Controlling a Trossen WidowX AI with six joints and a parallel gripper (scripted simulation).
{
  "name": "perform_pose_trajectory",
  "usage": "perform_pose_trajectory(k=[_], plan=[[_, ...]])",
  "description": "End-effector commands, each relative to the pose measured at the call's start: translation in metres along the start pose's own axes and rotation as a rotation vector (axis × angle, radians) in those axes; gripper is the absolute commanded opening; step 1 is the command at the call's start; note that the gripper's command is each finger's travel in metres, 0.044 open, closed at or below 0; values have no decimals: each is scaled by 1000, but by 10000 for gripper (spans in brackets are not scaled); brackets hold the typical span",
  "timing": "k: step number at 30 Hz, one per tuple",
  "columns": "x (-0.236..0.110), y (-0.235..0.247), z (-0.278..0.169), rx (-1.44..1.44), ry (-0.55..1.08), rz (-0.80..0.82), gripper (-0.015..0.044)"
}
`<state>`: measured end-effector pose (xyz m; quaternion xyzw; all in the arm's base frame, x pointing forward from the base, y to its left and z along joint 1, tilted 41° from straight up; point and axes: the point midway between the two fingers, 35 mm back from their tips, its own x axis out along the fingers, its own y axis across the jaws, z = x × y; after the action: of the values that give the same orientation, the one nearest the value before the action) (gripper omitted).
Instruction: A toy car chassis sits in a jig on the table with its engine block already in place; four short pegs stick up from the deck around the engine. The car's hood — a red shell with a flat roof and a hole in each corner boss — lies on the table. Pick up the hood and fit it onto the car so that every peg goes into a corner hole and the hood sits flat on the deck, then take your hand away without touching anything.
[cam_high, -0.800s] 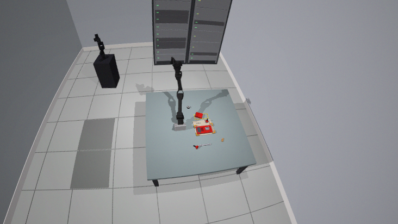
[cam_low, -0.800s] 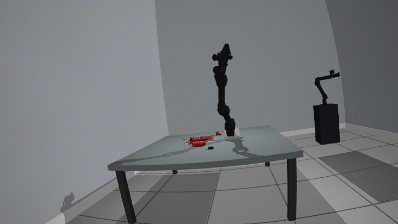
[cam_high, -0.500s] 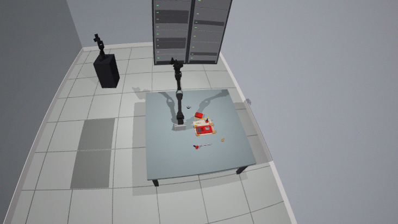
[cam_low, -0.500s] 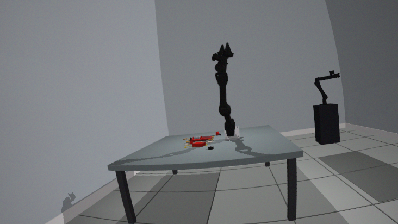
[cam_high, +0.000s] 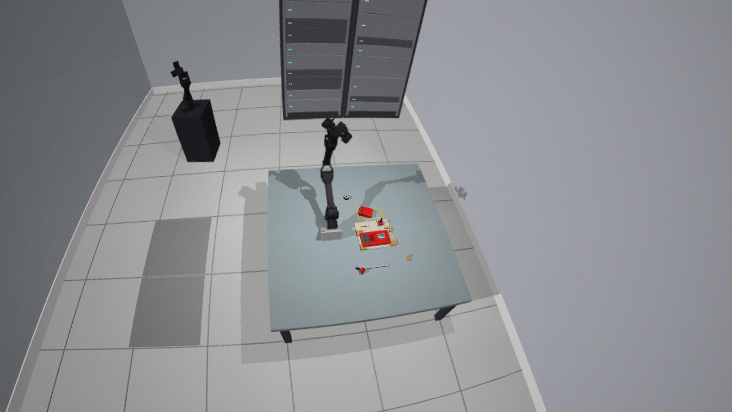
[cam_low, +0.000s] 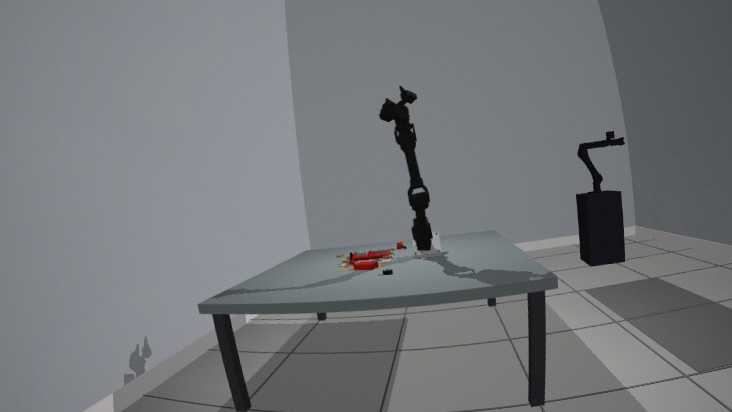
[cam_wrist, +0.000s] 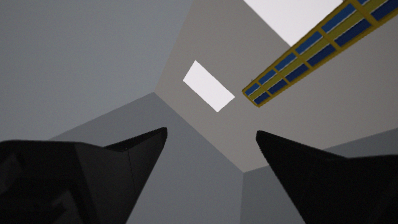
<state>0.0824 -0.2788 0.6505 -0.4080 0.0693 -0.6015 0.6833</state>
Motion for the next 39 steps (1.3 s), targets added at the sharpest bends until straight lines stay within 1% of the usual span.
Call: perform_pose_trajectory(k=[1,5,9,13,17,22,27,33,39], plan=[[14,71,-10,125,16,225,440],[12,134,-10,231,36,424,440],[0,201,-11,326,80,638,440],[-23,264,-10,404,141,849,440],[-58,322,-7,466,217,1060,440],[-116,383,0,509,324,1322,440],[-186,430,3,519,472,1575,440],[-280,467,-4,485,742,1848,440],[-376,475,-18,366,1076,2051,440]])
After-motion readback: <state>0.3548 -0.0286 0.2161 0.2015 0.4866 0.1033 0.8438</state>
